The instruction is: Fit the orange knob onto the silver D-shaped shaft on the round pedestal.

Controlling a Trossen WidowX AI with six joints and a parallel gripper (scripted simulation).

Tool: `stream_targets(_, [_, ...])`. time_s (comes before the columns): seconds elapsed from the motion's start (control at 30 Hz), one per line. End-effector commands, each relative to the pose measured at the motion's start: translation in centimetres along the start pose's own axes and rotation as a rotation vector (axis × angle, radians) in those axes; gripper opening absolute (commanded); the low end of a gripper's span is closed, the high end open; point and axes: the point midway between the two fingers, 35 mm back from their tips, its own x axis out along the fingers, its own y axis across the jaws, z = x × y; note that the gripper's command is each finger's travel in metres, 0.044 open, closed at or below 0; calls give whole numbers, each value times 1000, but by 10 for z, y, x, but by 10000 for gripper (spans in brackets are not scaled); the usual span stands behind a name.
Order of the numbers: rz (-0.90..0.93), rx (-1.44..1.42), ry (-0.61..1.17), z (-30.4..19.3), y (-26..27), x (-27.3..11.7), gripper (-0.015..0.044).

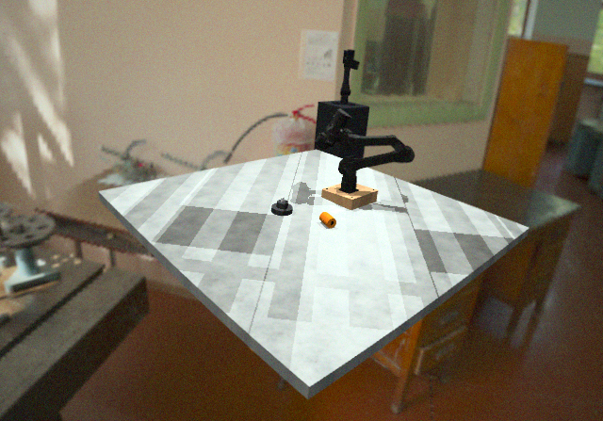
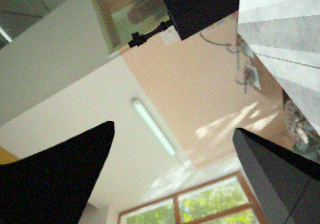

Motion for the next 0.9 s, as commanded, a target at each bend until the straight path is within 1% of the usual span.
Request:
stream_targets(0.0, [-4,-4,7,-2,-1,0,426])
stream_targets(0.03, [-15,-14,29,-6,-3,-1,440])
stream_targets(0.1, [-60,-55,117,-25,-11,-6,440])
stream_targets(0.2, [-191,-163,352,-71,-38,-29,440])
stream_targets(0.3, [-336,-272,578,-109,-67,-65,440])
stream_targets(0.37, [-442,-357,725,-130,-87,-97,440])
stream_targets(0.47, [-591,-478,910,-147,-113,-147,440])
stream_targets(0.57, [-736,-603,1068,-149,-135,-198,440])
stream_targets(0.67, [-880,-742,1206,-139,-152,-250,440])
stream_targets(0.77, [-1023,-900,1321,-117,-163,-301,440])
stream_targets(0.87, [-1157,-1079,1408,-85,-169,-346,440])
